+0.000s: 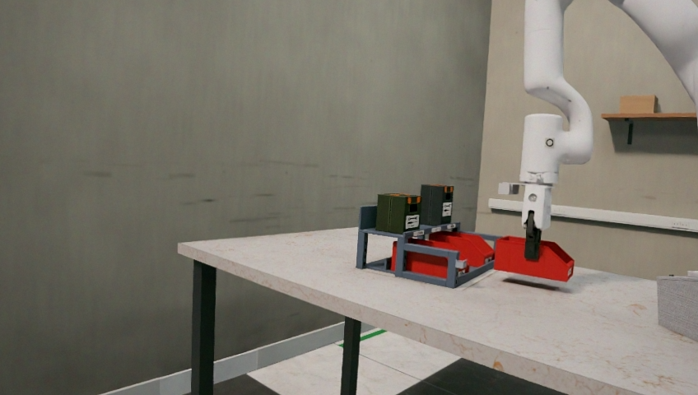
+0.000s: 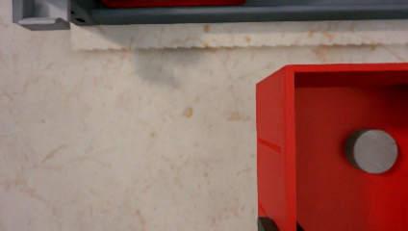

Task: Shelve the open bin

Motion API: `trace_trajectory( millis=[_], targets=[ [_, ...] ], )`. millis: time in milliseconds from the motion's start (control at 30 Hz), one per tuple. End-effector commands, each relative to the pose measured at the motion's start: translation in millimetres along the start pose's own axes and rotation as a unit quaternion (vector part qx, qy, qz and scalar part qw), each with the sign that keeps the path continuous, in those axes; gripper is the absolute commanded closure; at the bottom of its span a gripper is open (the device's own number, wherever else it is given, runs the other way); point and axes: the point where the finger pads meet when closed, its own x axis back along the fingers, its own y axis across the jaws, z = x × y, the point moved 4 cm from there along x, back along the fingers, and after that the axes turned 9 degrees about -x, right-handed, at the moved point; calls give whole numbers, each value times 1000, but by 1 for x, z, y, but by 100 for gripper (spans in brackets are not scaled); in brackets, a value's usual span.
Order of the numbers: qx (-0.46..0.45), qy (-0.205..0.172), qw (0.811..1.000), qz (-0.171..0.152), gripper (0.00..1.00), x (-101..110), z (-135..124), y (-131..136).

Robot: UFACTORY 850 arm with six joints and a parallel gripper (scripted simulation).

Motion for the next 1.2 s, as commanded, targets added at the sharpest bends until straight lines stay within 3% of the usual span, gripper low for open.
trace_trajectory(
  millis=[0, 1167],
  targets=[
    [0, 1, 1000, 0, 100, 0, 1, 0],
    [0, 1, 1000, 0, 100, 1, 1, 7]
  ],
)
